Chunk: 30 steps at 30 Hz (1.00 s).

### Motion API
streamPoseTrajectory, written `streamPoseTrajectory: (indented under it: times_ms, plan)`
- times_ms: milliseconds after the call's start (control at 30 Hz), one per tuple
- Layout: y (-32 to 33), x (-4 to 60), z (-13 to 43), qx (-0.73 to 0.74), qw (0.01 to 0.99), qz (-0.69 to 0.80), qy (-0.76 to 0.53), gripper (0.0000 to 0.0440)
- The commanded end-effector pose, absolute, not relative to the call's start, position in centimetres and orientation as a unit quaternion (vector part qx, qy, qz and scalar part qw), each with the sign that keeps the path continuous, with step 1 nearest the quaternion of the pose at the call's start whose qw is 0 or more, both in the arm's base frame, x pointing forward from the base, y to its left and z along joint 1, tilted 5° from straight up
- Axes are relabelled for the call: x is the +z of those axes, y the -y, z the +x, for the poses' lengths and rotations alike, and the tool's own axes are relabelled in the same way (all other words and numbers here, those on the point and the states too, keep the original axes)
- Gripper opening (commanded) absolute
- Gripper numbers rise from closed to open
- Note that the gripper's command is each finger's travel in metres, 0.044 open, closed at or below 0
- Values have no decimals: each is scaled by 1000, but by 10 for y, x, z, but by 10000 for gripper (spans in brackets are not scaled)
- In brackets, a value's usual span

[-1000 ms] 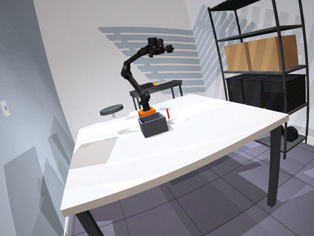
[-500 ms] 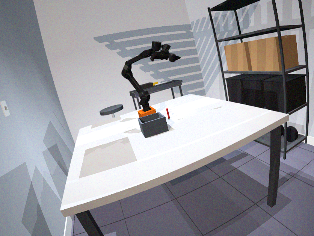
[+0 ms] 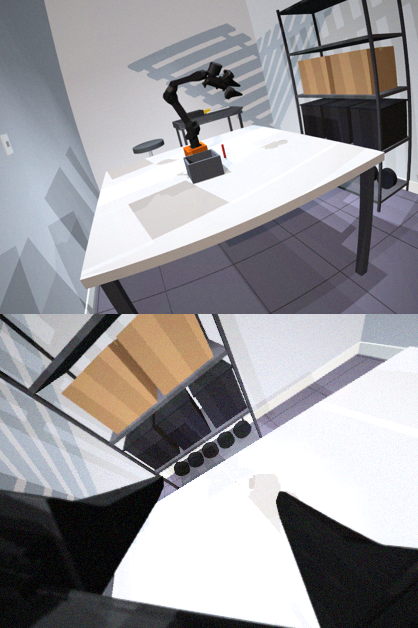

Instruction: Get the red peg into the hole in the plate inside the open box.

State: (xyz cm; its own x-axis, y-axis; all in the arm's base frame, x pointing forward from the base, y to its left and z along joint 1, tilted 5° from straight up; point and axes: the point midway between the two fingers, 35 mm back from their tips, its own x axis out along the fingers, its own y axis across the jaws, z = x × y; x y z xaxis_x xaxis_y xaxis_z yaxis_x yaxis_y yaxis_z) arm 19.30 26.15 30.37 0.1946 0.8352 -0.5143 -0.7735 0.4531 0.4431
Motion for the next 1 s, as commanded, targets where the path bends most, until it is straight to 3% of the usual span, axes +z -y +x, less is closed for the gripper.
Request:
streamPoseTrajectory:
  times_ms: [0, 967]
  plan:
    - [-254, 282, 201, 472, 780, 59, -406, 440]
    - [-169, 151, 205, 54, 743, 162, -647, 440]
